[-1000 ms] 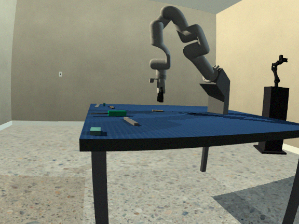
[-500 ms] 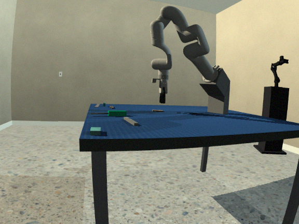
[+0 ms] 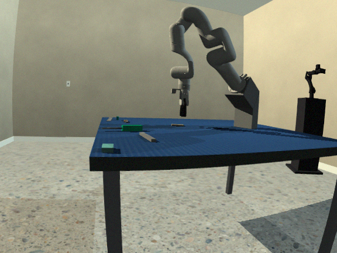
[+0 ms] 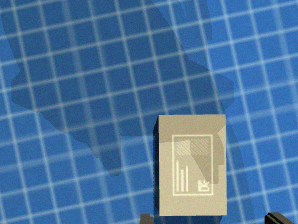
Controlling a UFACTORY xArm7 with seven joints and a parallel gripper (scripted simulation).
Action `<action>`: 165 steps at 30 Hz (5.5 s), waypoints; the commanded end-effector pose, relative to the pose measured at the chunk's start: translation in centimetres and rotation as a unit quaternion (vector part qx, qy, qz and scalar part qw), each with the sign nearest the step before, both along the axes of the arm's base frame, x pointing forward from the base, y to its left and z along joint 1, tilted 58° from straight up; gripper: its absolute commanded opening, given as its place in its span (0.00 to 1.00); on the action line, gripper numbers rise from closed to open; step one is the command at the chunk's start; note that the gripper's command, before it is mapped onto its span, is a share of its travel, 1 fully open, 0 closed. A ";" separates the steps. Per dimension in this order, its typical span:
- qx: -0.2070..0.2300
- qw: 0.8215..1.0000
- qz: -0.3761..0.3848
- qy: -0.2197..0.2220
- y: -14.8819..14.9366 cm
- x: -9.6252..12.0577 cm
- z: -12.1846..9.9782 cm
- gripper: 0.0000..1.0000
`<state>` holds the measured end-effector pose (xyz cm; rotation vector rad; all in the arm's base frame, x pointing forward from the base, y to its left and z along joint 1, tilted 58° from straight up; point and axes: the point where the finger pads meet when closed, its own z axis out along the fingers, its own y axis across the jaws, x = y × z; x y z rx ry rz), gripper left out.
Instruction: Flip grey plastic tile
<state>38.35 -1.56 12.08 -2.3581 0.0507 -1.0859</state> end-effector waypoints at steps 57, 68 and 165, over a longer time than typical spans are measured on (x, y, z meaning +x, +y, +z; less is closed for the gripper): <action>0.000 1.000 -0.001 0.000 1.6 2.6 -2.0 0.69; 0.000 1.000 -0.001 0.000 1.7 2.8 -2.1 0.69; 0.000 1.000 -0.001 0.000 2.3 3.8 -2.9 0.69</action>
